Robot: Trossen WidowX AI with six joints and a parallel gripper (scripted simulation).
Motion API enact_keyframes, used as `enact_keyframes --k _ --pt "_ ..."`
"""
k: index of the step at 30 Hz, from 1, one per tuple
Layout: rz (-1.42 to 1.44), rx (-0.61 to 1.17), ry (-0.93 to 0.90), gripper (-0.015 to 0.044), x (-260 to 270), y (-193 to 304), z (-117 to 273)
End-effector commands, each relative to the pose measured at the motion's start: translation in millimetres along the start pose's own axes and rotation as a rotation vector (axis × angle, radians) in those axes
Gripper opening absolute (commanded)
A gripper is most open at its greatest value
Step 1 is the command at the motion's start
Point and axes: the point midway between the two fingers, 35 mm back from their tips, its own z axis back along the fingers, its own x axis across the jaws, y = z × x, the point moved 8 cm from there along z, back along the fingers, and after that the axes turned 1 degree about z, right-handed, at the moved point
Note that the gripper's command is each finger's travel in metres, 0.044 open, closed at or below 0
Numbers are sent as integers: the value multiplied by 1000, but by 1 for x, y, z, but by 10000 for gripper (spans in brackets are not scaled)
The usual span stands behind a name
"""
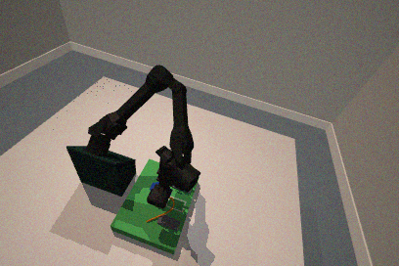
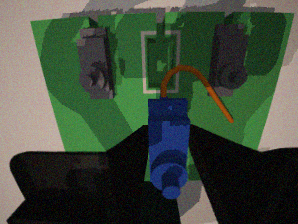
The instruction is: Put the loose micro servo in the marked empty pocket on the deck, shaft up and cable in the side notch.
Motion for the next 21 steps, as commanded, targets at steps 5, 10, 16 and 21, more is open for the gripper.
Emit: enact_keyframes --k 5,10,16,21 --pt "-3 -9 -3 0 0 -31 2" --pt "-2 -10 -4 0 0 -50 2" --pt "-2 -10 -4 0 -1 -63 2" --pt "-2 -10 -4 0 0 -63 -2"
